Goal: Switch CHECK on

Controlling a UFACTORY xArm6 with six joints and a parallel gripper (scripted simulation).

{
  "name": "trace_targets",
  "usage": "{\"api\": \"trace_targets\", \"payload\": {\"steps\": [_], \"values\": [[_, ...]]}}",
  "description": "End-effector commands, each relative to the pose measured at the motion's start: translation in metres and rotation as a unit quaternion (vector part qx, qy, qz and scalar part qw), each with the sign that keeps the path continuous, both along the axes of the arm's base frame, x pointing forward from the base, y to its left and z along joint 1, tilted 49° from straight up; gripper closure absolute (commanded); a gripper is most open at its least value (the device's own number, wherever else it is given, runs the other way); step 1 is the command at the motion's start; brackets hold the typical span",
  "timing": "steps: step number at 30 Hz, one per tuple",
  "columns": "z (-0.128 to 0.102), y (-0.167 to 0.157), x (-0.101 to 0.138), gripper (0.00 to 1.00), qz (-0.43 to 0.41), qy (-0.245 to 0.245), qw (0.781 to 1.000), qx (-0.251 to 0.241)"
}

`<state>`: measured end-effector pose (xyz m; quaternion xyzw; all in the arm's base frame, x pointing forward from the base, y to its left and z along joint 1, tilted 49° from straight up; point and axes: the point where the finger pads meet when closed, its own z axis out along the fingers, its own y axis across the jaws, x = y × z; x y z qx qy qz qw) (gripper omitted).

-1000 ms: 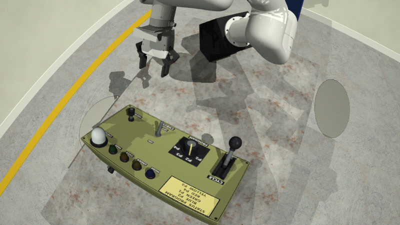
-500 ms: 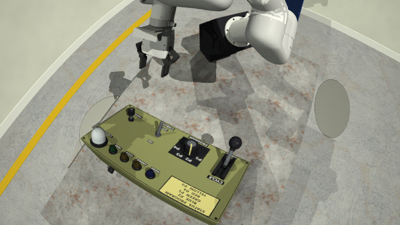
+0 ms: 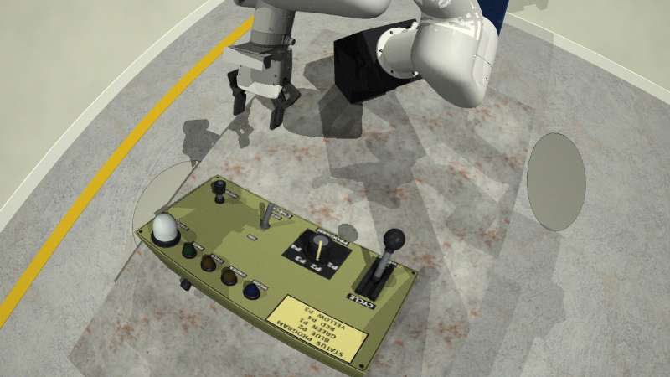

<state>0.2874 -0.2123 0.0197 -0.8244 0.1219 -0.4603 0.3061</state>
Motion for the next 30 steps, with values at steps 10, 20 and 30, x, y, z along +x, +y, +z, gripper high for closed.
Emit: {"api": "trace_targets", "payload": {"steps": [10, 20, 30], "values": [[0.001, -0.002, -0.002, 0.0, -0.001, 0.0, 1.0, -0.001], [0.006, -0.006, -0.011, 0.0, -0.001, 0.0, 1.0, -0.001], [0.015, -0.016, -0.032, 0.0, -0.001, 0.0, 1.0, -0.001]]}}
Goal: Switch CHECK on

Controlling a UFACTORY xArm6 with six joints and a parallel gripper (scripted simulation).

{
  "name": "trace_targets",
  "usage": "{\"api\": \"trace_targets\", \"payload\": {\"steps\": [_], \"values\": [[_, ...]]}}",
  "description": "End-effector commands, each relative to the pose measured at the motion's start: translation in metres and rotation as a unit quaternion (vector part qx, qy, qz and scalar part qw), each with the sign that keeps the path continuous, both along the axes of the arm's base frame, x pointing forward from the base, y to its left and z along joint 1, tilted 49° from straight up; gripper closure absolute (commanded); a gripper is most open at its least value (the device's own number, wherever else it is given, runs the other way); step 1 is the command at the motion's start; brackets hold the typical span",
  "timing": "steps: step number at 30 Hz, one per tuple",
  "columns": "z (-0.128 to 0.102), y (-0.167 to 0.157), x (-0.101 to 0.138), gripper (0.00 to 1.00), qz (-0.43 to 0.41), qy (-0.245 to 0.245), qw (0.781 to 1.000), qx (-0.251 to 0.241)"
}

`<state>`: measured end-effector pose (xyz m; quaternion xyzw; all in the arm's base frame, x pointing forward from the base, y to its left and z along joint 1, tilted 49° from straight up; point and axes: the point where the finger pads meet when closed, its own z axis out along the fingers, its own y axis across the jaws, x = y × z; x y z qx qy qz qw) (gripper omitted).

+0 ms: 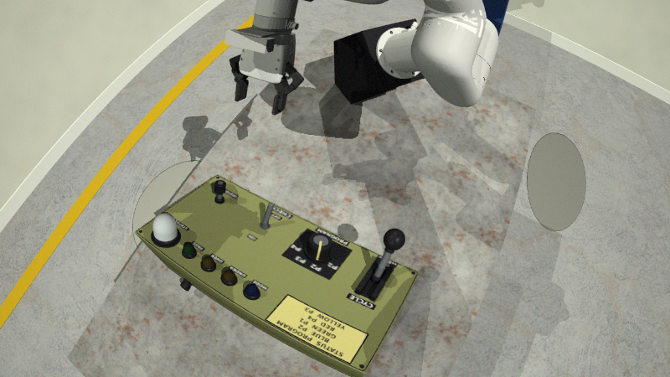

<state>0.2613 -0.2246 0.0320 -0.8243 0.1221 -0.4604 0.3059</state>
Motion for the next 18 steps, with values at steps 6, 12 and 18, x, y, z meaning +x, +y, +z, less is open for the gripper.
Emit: {"api": "trace_targets", "payload": {"steps": [6, 12, 18], "values": [[0.007, -0.008, -0.014, 0.0, 0.0, 0.0, 1.0, -0.001], [0.012, -0.012, -0.024, 0.0, 0.0, 0.0, 1.0, -0.001], [0.014, -0.014, -0.028, 0.0, 0.0, 0.0, 1.0, -0.001]]}}
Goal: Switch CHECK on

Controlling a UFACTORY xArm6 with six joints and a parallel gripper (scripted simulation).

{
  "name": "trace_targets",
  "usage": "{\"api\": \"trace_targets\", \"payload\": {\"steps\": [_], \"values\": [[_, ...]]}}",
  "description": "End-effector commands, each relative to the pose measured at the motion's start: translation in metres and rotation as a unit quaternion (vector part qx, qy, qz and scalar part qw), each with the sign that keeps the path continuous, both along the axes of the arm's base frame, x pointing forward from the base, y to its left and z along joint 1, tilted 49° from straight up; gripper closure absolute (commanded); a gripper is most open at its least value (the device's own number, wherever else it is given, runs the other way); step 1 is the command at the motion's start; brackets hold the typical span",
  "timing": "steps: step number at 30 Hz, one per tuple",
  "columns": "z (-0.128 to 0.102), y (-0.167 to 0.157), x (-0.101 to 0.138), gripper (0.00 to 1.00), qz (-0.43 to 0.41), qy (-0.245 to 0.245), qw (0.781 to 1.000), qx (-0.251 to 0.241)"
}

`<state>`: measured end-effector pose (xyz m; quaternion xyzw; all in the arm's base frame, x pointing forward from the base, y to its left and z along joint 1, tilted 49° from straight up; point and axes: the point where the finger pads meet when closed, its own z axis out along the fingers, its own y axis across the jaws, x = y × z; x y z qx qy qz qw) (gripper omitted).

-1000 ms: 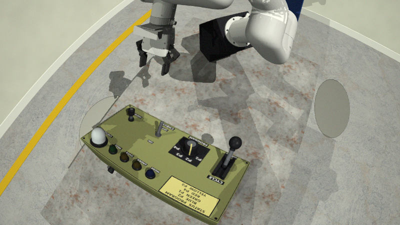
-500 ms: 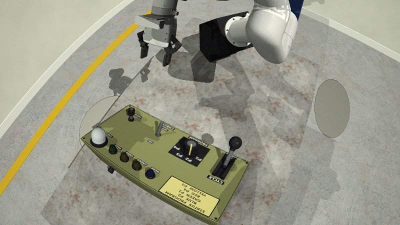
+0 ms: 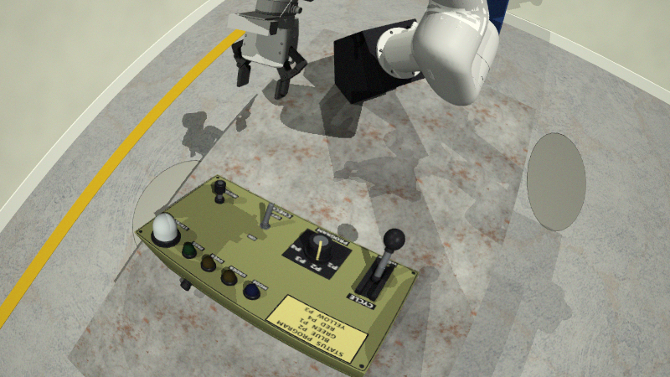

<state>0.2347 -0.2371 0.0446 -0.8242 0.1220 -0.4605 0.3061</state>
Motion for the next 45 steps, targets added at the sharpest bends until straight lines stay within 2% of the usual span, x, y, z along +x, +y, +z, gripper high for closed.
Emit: {"api": "trace_targets", "payload": {"steps": [1, 7, 8, 10, 11, 12, 13, 14, 15, 16, 24, 25, 45], "values": [[0.001, -0.002, -0.001, 0.0, 0.0, 0.0, 1.0, -0.001], [0.002, -0.001, 0.0, 0.0, -0.001, 0.0, 1.0, -0.001], [0.007, 0.002, 0.007, 0.0, -0.001, 0.0, 1.0, -0.001], [0.031, 0.021, 0.041, 0.0, -0.001, 0.001, 1.0, 0.0], [0.031, 0.021, 0.041, 0.0, -0.001, 0.001, 1.0, 0.0], [0.046, 0.036, 0.061, 0.0, -0.002, 0.001, 1.0, 0.0], [0.046, 0.036, 0.061, 0.0, -0.002, 0.001, 1.0, 0.0], [0.059, 0.051, 0.078, 0.0, -0.002, 0.002, 1.0, 0.001], [0.059, 0.051, 0.078, 0.0, -0.002, 0.002, 1.0, 0.001], [0.067, 0.063, 0.088, 0.0, -0.002, 0.002, 1.0, 0.002], [0.072, 0.071, 0.094, 0.0, -0.002, 0.002, 1.0, 0.002], [0.072, 0.071, 0.094, 0.24, -0.002, 0.002, 1.0, 0.002], [0.072, 0.071, 0.094, 0.24, -0.002, 0.002, 1.0, 0.002]]}}
